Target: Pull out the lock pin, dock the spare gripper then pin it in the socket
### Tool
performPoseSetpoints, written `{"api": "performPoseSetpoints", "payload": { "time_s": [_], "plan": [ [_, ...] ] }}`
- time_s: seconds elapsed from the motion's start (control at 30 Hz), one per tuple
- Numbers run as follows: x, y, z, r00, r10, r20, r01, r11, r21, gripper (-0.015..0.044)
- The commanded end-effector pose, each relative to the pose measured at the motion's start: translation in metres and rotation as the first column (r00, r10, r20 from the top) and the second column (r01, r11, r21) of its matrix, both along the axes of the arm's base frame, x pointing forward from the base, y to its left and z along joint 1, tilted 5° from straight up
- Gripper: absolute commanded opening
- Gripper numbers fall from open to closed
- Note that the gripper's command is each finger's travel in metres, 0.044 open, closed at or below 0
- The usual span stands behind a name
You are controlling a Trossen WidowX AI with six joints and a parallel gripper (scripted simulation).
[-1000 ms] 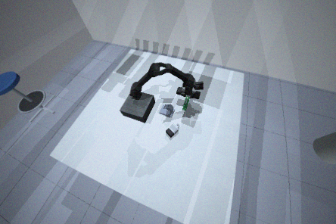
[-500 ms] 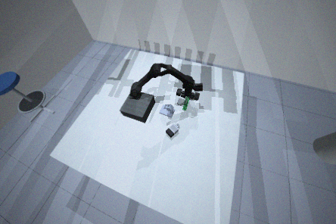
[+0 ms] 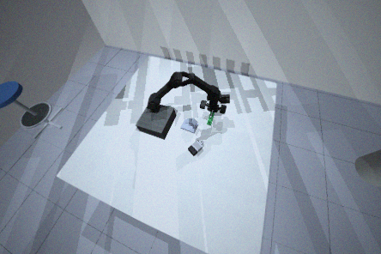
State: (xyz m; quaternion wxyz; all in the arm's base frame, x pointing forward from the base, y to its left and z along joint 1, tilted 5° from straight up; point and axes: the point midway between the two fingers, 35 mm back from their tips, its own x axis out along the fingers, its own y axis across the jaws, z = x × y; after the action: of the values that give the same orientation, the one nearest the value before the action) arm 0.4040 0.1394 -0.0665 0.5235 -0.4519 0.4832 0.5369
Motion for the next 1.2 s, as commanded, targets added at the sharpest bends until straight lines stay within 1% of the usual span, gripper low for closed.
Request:
{"api": "performPoseSetpoints", "payload": {
  "time_s": [0.0, 0.5, 0.77, 1.17],
  "plan": [
    [0.000, 0.000, 0.004, 1.000, 0.000, 0.001, 0.000, 1.000, -0.003, 0.0000],
    [-0.001, -0.001, 0.030, 1.000, 0.000, -0.009, 0.000, 1.000, -0.002, 0.0000],
    [-0.002, -0.001, 0.024, 1.000, -0.001, -0.011, 0.001, 1.000, -0.003, 0.0000],
    [0.001, -0.037, 0.034, 1.000, -0.001, -0.011, 0.001, 1.000, -0.007, 0.0000]
  ]
}}
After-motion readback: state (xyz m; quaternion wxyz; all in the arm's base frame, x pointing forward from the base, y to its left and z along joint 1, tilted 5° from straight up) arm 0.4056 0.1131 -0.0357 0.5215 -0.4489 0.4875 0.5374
